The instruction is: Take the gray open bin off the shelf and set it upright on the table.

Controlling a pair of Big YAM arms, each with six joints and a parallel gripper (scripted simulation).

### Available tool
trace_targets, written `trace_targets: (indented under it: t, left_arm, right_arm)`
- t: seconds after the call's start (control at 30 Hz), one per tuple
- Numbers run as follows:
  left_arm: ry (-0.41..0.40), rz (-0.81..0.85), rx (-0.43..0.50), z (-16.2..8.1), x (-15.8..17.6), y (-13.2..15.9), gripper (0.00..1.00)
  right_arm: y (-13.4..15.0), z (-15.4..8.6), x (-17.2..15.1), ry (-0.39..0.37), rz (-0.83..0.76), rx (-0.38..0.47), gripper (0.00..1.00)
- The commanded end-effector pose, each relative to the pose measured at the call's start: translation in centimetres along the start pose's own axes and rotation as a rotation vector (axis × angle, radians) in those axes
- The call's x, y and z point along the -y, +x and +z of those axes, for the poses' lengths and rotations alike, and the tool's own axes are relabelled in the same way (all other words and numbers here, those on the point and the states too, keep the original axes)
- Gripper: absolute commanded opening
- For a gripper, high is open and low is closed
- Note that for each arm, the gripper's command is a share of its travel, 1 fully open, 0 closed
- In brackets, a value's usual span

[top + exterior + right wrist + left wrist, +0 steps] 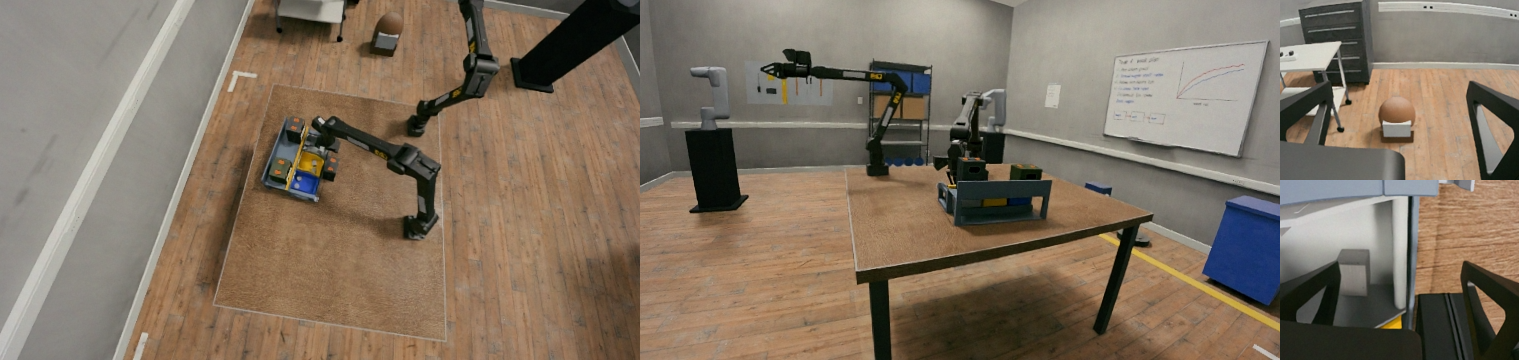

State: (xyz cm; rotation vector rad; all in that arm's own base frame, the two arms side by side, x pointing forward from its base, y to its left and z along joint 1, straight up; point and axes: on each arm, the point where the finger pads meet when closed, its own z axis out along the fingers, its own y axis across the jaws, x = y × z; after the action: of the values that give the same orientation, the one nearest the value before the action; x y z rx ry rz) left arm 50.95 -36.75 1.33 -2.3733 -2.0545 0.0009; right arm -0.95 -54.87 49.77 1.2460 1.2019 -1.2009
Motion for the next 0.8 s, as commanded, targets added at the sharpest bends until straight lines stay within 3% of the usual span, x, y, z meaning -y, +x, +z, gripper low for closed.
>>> trace_targets:
  t: [0.0, 0.77]
  left_arm:
    - [0.024, 0.003, -0.015, 1.30, 0.27, 0.09, 0.90]
    - [0.012, 0.002, -0.008, 0.77, -0.14, -0.08, 0.90]
  right_arm:
    - [-0.28, -0.40, 0.44, 0.006, -0.017, 0.020, 1.00]
    - [-0.28, -0.40, 0.44, 0.006, -0.017, 0.020, 1.00]
